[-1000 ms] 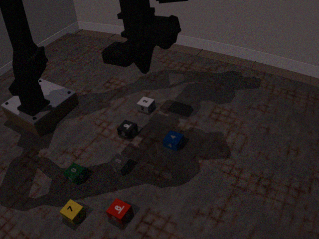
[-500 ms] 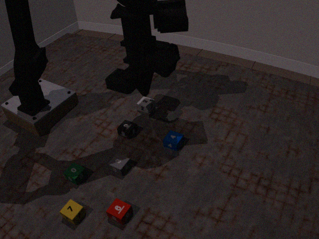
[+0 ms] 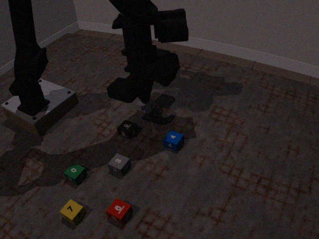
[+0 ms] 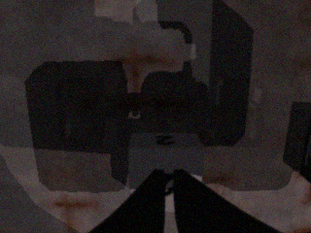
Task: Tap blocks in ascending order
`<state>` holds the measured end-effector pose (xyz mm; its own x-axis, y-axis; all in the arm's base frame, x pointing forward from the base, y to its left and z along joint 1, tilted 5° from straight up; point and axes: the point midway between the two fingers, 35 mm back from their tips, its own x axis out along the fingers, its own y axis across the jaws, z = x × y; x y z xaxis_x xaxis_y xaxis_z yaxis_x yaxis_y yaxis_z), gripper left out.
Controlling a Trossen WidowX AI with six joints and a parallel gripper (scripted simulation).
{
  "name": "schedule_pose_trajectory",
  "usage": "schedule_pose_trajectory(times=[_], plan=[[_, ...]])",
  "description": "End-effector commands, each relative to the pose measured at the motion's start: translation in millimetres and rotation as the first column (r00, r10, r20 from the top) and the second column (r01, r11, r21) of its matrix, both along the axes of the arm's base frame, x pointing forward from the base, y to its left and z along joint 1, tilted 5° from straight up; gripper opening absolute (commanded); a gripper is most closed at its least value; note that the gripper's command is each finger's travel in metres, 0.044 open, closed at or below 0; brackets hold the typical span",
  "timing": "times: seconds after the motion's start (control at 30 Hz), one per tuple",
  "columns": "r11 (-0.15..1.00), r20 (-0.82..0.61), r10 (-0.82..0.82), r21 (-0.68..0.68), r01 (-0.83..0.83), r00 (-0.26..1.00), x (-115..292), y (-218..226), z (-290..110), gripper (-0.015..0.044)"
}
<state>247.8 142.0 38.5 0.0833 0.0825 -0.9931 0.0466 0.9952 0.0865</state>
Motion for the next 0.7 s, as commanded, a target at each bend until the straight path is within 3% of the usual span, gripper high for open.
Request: schedule_pose_trajectory(times=[0.0, 0.13, 0.3, 0.5, 0.67], plan=[[1.0, -0.003, -0.004, -0.006, 0.004, 1.0, -1.0, -1.2, -3.4, 0.002], [1.0, -0.002, -0.003, -0.005, 0.003, 1.0, -2.8, -2.9, 23.2, 0.002], [1.0, -0.002, -0.004, -0.006, 0.004, 1.0, -3.1, -3.4, 29.2, 0.002], [1.0, -0.002, -0.004, -0.006, 0.004, 1.0, -9.1, -9.1, 104.6, 0.002], [1.0, -0.002, -0.004, -0.006, 0.004, 1.0, -8.7, -11.3, 107.1, 0.002]])
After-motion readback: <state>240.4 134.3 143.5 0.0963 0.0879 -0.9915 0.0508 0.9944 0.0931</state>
